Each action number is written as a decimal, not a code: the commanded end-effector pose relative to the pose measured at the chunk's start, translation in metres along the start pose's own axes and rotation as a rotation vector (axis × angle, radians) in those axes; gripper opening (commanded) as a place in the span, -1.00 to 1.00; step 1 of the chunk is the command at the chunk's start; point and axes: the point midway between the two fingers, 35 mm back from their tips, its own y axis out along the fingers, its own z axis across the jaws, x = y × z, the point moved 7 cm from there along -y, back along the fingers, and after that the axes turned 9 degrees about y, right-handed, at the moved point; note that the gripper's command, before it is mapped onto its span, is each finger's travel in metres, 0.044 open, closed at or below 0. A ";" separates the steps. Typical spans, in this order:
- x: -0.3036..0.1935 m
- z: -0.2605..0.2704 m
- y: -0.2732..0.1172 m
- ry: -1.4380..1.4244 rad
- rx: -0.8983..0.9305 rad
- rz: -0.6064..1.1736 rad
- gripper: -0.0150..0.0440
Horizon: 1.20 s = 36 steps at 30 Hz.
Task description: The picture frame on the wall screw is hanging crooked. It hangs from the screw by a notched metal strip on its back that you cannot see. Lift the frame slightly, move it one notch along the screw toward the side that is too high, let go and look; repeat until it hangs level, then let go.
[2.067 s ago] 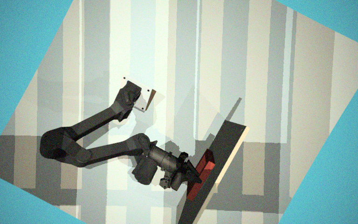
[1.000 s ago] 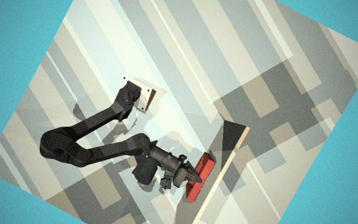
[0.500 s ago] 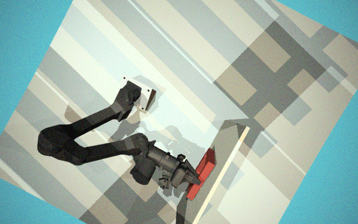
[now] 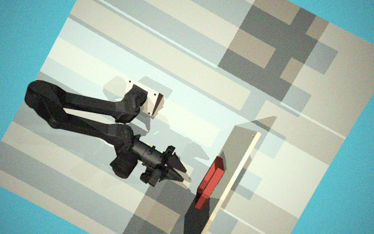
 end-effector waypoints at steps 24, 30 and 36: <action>-0.002 0.038 -0.097 0.198 -0.059 0.023 0.39; -0.002 0.038 -0.098 0.194 -0.059 0.025 0.39; -0.002 0.038 -0.098 0.194 -0.059 0.025 0.39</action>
